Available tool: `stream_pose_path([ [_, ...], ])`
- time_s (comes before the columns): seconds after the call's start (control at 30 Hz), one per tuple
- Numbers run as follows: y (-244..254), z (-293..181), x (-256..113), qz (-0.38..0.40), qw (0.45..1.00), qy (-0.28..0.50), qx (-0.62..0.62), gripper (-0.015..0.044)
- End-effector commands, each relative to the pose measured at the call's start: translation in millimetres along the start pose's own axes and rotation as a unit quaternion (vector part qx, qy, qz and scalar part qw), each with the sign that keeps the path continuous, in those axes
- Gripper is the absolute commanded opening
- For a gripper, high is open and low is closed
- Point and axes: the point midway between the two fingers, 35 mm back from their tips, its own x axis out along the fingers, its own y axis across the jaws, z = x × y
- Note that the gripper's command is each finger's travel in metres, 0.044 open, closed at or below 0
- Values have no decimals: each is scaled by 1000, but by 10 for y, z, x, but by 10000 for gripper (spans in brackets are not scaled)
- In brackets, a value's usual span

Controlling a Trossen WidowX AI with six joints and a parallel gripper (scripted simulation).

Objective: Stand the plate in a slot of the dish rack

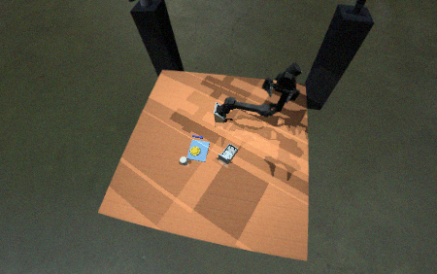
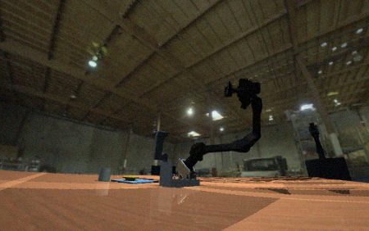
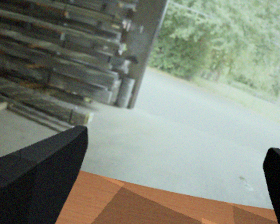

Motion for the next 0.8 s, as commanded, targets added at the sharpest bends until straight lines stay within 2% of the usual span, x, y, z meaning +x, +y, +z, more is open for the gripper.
stream_pose_path([
  [0.0, -7, 1, 1, 0, 1000, 0, 2, 400],
  [0.1, -102, 18, 16, 0, 1000, 8, 30, 400],
  [0.47, -924, 305, 255, -24, 996, 51, 67, 400],
  [0.77, -1453, 287, 531, -48, 993, 99, 45, 400],
])
